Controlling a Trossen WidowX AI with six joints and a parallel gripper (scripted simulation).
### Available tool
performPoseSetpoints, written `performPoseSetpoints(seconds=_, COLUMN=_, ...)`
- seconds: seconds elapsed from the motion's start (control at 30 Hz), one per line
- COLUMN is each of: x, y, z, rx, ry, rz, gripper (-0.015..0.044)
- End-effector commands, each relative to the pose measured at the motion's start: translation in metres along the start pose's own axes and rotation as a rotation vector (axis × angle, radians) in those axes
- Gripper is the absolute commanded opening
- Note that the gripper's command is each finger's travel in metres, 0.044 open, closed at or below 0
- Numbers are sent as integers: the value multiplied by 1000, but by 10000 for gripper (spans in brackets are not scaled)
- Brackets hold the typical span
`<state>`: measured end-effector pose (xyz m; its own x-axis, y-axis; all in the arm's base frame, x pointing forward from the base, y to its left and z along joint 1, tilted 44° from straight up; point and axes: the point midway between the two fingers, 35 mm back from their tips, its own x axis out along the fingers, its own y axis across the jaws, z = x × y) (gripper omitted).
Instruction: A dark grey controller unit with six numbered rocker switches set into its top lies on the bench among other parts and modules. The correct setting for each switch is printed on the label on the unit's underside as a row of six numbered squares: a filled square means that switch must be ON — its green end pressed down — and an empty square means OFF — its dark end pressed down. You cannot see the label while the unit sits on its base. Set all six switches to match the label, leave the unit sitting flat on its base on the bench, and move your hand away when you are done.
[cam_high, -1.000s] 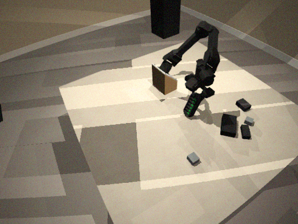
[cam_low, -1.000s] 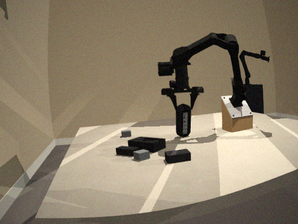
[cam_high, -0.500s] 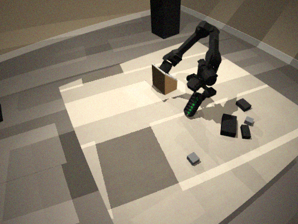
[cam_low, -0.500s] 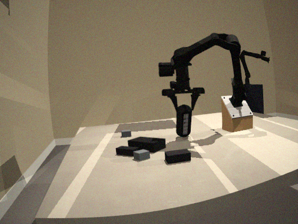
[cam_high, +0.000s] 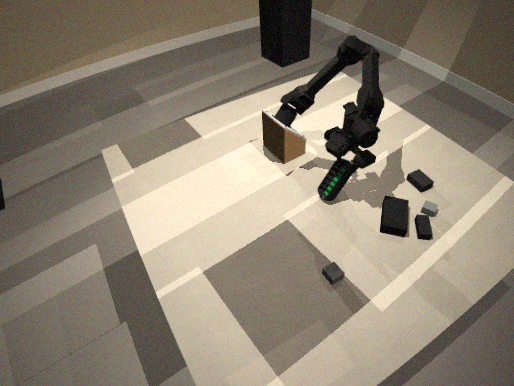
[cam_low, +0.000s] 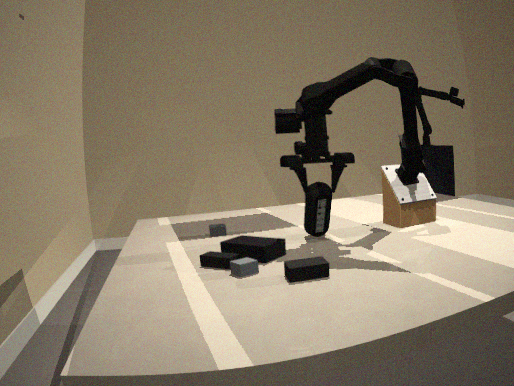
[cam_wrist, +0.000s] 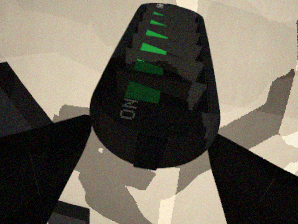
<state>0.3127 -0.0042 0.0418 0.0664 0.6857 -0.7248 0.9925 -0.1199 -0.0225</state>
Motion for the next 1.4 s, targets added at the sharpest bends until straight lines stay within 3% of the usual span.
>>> performPoseSetpoints(seconds=0.0, x=6, y=-2, z=-2, rx=3, ry=-1, rz=-12, gripper=338)
performPoseSetpoints(seconds=1.37, x=22, y=-2, z=-29, rx=3, ry=1, rz=-12, gripper=338)
